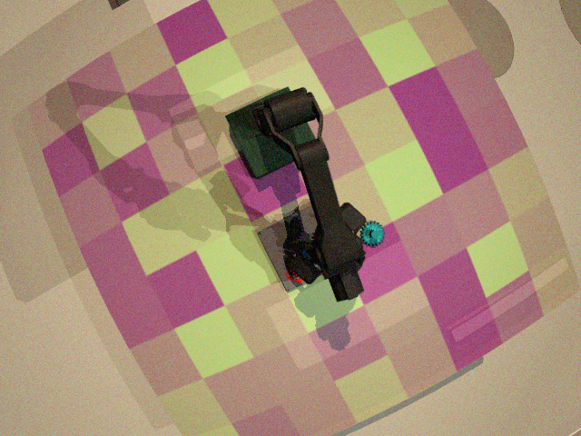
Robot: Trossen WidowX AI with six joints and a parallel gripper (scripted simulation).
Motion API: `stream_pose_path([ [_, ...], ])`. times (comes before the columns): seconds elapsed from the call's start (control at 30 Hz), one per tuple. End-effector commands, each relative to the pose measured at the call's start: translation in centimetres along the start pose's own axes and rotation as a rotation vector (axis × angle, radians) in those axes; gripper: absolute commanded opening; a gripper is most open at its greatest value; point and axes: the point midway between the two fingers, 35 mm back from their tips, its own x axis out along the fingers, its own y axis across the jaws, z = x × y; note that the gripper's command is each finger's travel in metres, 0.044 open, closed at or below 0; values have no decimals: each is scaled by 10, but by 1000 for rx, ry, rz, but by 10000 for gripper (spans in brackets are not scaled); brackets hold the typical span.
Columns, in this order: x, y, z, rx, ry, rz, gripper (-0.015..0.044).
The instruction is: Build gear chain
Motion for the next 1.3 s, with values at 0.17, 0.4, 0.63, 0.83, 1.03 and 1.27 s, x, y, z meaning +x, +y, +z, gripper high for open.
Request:
stream_pose_path([
  [0.17, -1, -1, -1, -4, -4, 2, 0],
  [0.4, -1, -1, -1, 21, -4, 2, 0],
  [0.63, -1, -1, -1, 179, -4, 2, 0],
  [0.83, -1, -1, -1, 245, -4, 3, 0],
  [1.03, 0, -1, -1, 244, -4, 3, 0],
  [1.27, 7, -1, -1, 179, -4, 2, 0],
])
